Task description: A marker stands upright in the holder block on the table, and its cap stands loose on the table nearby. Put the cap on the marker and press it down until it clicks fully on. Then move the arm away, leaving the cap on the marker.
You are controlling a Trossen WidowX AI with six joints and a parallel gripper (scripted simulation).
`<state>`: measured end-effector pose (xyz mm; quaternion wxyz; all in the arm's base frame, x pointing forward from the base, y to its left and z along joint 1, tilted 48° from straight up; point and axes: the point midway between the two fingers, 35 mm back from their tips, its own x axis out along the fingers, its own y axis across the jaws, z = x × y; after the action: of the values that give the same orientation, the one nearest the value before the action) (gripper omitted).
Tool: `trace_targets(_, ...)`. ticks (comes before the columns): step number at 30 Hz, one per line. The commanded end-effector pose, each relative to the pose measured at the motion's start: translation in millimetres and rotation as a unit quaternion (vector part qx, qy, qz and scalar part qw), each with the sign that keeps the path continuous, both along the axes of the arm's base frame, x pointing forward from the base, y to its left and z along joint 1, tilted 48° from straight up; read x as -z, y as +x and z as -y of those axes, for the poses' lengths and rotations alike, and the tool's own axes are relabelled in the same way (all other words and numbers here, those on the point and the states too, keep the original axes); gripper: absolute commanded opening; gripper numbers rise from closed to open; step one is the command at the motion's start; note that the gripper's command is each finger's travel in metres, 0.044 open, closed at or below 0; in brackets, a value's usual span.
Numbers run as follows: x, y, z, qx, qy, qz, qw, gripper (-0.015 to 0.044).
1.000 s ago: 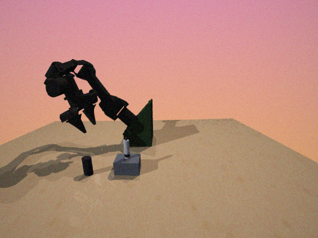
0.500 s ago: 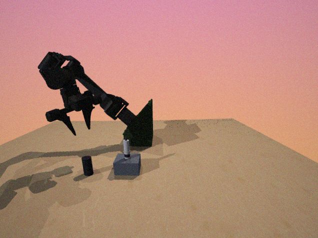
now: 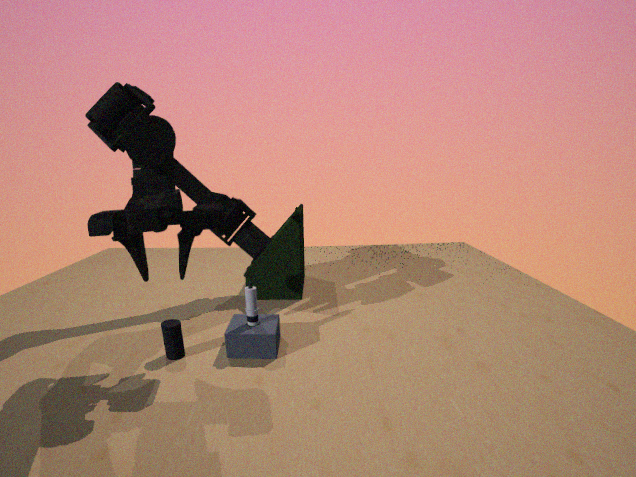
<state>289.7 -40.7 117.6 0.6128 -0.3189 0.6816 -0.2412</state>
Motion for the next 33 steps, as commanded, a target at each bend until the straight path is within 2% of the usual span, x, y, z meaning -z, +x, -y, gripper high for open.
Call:
trace_targets(1,0.3,6.6,-3.3,0.013,-0.009,0.024,1.0,0.0247)
trace_targets(5,1.7,6.6,-1.9,0.013,-0.009,0.024,1.0,0.0247)
trace_targets(9,22.3,5.7,21.3,0.013,-0.009,0.025,1.0,0.0247)
trace_targets(33,50.0,5.2,48.4,0.013,-0.009,0.025,1.0,0.0247)
